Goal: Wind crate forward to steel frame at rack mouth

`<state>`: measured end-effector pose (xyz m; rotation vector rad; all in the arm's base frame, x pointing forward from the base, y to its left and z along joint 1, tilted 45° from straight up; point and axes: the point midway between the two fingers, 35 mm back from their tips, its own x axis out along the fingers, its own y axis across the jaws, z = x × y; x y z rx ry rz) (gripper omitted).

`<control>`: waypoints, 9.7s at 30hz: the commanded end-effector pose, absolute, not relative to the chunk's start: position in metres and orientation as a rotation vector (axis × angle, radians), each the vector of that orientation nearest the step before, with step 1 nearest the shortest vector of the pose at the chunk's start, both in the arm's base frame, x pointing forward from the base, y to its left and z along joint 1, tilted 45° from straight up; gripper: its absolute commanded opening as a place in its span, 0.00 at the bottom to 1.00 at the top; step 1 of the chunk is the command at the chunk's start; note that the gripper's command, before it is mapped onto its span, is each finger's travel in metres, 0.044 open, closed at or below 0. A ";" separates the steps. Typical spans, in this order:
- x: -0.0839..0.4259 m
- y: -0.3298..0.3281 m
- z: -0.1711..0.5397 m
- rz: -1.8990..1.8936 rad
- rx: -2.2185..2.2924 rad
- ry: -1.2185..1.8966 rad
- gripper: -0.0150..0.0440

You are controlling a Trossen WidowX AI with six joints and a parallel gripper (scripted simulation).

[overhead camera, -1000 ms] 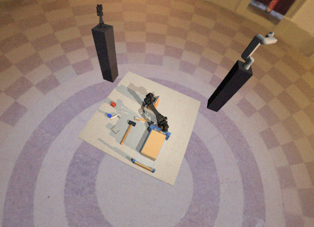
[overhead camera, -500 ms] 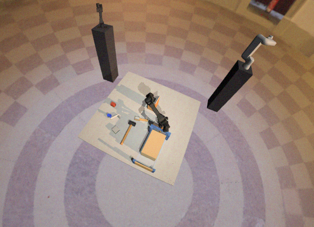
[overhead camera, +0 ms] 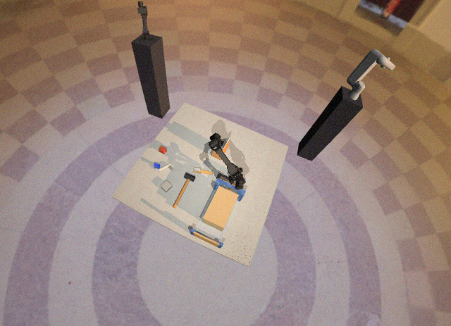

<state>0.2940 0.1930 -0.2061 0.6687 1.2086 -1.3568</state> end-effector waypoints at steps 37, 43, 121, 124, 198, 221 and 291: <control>0.256 0.224 -0.232 -1.340 0.666 1.263 0.25; 0.250 0.227 -0.234 -1.340 0.666 1.264 0.25; 0.240 0.231 -0.236 -1.340 0.666 1.264 0.25; 0.240 0.231 -0.236 -1.340 0.666 1.264 0.25; 0.236 0.232 -0.237 -1.340 0.666 1.265 0.25; 0.236 0.232 -0.237 -1.340 0.666 1.265 0.25; 0.234 0.233 -0.237 -1.340 0.666 1.265 0.25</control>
